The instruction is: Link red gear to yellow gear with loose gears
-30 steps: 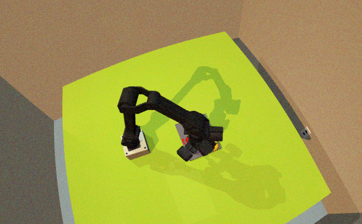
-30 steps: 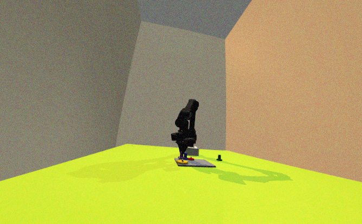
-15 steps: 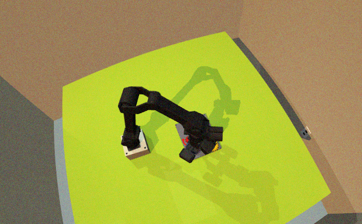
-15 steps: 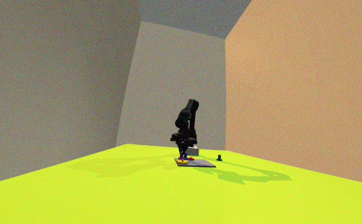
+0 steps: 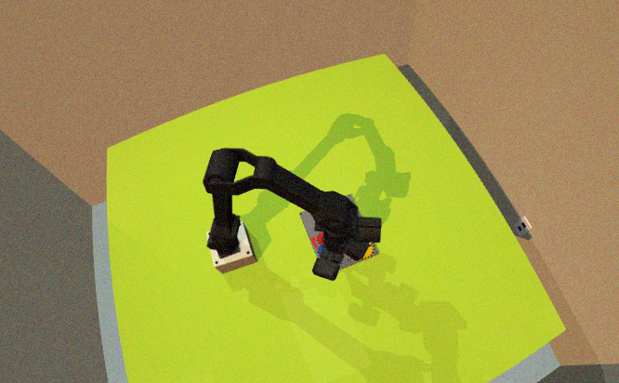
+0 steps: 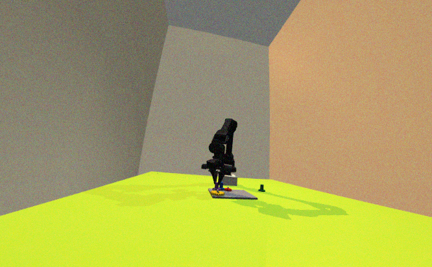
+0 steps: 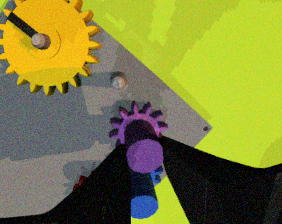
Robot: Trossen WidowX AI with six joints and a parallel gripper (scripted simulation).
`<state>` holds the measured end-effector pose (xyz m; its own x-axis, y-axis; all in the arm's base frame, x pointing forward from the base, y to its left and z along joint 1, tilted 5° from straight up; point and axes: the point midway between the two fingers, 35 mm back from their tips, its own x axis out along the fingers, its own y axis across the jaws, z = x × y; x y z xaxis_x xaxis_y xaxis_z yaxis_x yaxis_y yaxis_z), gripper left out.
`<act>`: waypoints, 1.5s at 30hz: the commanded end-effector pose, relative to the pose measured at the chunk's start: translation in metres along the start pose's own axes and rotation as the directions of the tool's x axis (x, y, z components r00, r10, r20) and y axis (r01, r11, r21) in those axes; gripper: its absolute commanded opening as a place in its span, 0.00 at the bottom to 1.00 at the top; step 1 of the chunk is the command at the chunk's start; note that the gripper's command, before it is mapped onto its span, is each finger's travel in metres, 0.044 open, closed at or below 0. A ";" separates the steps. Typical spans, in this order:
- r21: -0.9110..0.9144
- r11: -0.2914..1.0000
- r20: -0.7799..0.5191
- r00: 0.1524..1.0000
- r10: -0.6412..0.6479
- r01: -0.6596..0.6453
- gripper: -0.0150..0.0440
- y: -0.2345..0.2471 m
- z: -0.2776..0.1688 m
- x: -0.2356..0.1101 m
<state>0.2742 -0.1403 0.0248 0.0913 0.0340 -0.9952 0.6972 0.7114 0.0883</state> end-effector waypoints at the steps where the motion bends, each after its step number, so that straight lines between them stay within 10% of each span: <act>1: 0.036 0.999 0.002 1.000 0.000 0.000 0.30 0.000 0.000 0.001; 6: 0.103 0.995 0.002 1.000 0.000 0.000 0.49 0.000 0.000 -0.001; 19: 0.208 0.978 0.002 1.000 0.000 0.000 0.49 0.000 0.001 -0.048; 30: -0.240 0.971 -0.008 1.000 -0.003 0.001 0.98 0.111 -0.077 -0.037; 45: -0.753 0.658 -0.017 1.000 0.015 -0.023 1.00 0.179 -0.245 -0.043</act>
<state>0.2411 0.1374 0.0741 0.0886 0.0593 -0.9943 0.0036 0.9982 0.0598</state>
